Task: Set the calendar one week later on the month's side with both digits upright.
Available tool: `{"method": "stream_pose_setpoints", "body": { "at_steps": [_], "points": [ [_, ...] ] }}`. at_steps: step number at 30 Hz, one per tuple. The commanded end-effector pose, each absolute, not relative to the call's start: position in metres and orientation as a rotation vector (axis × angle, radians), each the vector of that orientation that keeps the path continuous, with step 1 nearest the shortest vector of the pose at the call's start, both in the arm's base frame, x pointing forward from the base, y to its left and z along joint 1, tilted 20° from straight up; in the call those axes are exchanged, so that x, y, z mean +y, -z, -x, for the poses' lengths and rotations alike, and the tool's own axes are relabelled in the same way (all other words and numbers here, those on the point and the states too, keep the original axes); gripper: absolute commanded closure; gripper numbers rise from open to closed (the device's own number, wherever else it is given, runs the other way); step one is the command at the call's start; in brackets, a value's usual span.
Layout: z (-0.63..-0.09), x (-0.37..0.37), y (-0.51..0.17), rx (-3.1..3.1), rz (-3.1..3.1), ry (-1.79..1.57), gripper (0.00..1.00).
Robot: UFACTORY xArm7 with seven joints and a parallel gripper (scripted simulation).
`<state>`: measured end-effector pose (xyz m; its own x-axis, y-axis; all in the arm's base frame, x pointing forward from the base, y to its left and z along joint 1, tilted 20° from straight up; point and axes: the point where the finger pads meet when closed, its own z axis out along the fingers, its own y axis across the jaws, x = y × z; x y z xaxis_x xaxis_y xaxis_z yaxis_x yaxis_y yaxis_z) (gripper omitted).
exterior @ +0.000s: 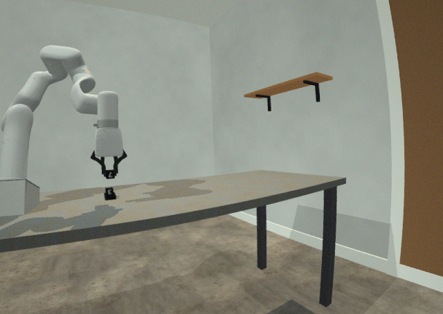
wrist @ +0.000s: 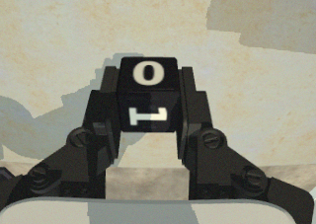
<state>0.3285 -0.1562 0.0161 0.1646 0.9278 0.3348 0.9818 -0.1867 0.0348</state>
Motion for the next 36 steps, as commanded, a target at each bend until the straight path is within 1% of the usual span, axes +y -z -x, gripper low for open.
{"method": "stream_pose_setpoints", "body": {
  "at_steps": [1,3,18,36],
  "points": [
    [-0.331,-0.153,-0.002,-1.87,2.247,0.424,0.73],
    [-0.331,-0.153,-0.002,-1.87,2.247,0.424,0.73],
    [-0.337,-0.133,0.06,-1.87,2.247,0.424,0.73],
    [-0.338,-0.131,0.066,-1.87,2.247,0.424,0.73]
  ]
}}
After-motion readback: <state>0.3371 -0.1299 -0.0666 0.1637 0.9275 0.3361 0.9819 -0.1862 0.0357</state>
